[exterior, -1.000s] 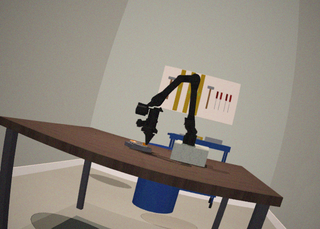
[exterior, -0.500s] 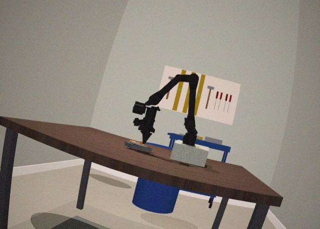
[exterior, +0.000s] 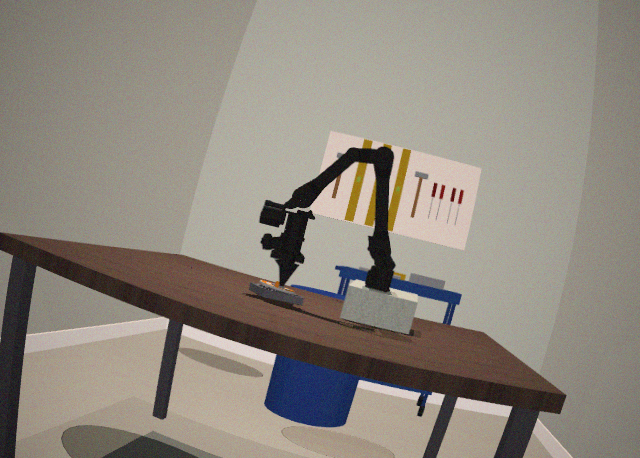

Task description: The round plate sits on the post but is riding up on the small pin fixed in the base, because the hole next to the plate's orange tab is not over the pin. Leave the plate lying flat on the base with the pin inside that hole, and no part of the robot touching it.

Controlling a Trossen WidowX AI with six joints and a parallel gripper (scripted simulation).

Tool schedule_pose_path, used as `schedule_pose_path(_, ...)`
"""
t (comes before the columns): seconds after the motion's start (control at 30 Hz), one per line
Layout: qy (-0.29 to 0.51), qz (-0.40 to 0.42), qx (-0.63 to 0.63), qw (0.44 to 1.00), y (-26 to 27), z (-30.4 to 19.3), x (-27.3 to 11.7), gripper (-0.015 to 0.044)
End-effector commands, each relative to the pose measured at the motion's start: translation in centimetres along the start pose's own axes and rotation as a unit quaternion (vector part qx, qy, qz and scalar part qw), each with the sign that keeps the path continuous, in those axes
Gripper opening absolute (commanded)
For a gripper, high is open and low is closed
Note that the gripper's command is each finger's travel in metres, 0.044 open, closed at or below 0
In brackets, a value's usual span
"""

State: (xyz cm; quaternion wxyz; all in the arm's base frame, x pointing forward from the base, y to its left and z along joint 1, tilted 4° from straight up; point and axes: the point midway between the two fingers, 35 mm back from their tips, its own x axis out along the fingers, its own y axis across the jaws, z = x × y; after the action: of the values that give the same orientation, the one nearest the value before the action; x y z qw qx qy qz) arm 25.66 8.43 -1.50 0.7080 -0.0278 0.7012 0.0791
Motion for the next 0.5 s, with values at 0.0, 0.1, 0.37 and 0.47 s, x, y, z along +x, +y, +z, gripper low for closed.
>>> schedule_pose_path(0.0, -0.004, 0.002, 0.002, 1.0, 0.2, 0.7, -0.1, 0.0)
schedule_pose_path(0.1, -0.004, 0.002, 0.002, 1.0, 0.3, 1.0, -0.1, 0.0)
schedule_pose_path(0.37, -0.004, 0.002, 0.002, 1.0, 0.4, 1.9, -0.3, 0.0)
schedule_pose_path(0.47, -0.005, 0.002, 0.002, 1.0, 0.4, 2.2, -0.3, 0.0)
